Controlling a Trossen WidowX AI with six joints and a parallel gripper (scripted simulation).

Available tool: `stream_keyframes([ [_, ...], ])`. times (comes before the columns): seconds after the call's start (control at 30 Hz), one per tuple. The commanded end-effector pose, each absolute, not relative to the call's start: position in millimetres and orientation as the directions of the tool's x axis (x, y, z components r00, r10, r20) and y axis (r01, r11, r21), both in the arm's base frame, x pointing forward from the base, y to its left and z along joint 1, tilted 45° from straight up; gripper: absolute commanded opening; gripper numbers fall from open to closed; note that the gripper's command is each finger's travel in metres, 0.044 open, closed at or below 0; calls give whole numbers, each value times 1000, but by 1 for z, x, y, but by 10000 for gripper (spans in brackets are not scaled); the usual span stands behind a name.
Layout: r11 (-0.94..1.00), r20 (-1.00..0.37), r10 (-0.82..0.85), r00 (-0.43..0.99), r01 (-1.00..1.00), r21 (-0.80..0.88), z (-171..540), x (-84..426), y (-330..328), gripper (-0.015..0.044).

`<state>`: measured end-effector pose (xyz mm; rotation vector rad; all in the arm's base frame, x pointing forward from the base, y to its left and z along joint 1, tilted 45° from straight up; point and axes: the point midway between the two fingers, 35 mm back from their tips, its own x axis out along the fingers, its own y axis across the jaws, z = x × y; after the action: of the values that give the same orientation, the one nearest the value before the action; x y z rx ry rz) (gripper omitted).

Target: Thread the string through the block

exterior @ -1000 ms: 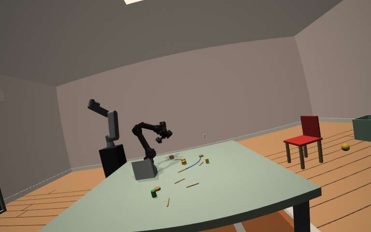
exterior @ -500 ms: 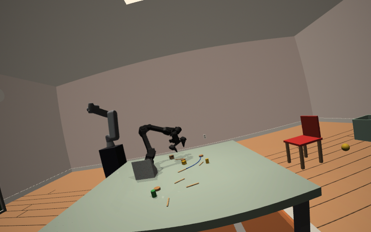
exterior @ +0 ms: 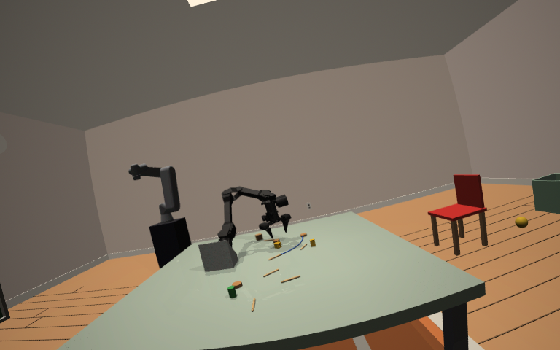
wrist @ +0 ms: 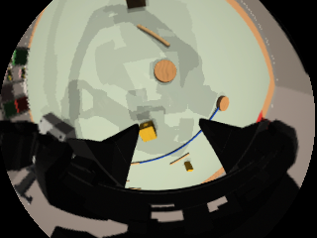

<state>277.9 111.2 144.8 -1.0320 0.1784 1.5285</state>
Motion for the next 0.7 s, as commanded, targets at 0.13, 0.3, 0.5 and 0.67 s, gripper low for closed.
stream_keyframes([
  [0.13,-300,-709,704,34,-891,-341,112,264,75,440],
  [0.3,-300,-709,704,34,-891,-341,112,264,75,440],
  [0.5,-300,-709,704,34,-891,-341,112,264,75,440],
  [0.67,-300,-709,704,34,-891,-341,114,265,76,414],
])
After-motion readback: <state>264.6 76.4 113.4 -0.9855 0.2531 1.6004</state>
